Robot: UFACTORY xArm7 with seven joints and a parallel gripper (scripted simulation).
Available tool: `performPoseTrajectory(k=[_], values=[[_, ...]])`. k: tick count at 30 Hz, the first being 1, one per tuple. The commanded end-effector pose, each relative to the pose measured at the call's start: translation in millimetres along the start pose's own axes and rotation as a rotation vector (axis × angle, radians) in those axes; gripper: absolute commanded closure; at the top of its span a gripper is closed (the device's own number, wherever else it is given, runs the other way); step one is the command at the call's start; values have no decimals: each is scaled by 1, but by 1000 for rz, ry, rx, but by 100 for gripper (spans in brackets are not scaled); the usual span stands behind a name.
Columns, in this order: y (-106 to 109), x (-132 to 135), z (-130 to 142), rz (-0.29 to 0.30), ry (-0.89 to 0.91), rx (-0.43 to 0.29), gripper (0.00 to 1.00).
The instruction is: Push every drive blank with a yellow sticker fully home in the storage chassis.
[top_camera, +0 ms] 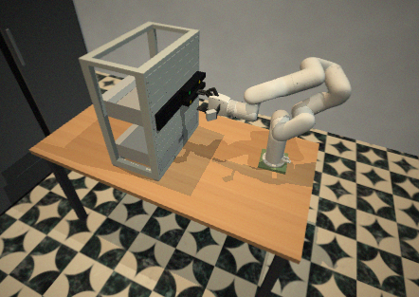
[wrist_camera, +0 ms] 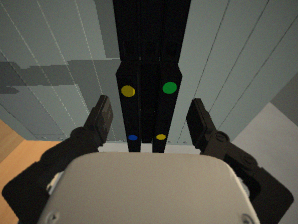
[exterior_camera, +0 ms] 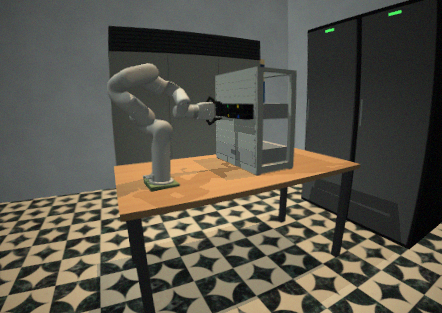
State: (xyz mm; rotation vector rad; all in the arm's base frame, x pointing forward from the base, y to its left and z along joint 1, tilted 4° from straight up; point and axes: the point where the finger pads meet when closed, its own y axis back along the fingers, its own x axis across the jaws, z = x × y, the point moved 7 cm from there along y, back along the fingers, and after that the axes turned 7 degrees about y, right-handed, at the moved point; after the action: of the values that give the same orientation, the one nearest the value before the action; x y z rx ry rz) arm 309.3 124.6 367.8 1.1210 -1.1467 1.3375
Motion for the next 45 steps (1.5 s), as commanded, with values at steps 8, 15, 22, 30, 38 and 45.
performPoseTrajectory(k=[8,15,22,30,38,45], values=[[0,2,0,3,-1,0,0],[0,2,0,3,-1,0,0],[0,2,0,3,-1,0,0],[0,2,0,3,-1,0,0],[0,2,1,3,-1,0,0],[0,0,10,3,-1,0,0]])
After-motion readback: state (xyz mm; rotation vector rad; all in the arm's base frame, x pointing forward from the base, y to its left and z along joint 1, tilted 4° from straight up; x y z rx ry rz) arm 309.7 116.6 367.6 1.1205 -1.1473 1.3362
